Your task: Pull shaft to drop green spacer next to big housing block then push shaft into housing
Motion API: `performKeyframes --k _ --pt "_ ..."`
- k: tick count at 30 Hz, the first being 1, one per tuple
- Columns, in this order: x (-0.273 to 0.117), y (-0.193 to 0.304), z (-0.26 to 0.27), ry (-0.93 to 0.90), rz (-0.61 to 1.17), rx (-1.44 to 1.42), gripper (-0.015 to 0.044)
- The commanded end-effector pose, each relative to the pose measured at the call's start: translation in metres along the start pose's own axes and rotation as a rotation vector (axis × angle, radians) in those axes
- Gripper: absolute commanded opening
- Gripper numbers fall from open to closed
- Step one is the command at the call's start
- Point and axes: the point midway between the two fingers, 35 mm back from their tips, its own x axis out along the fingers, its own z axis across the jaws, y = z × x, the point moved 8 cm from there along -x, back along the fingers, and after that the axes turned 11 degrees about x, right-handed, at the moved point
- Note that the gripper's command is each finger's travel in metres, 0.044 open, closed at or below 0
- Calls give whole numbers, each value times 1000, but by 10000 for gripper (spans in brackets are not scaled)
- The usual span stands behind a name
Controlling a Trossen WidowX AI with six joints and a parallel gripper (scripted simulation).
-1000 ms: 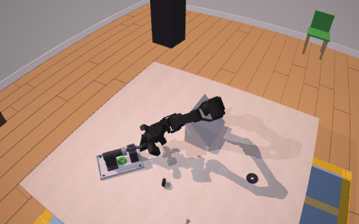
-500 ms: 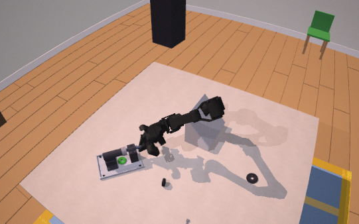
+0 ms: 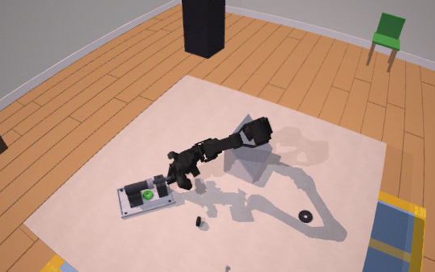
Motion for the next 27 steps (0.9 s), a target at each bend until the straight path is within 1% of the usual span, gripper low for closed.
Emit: performKeyframes --k 1,24,27 --pt "2 1 0 -1 0 -4 0" --pt "6 5 -1 -1 0 -4 0" --pt "3 3 0 -2 -5 2 79"
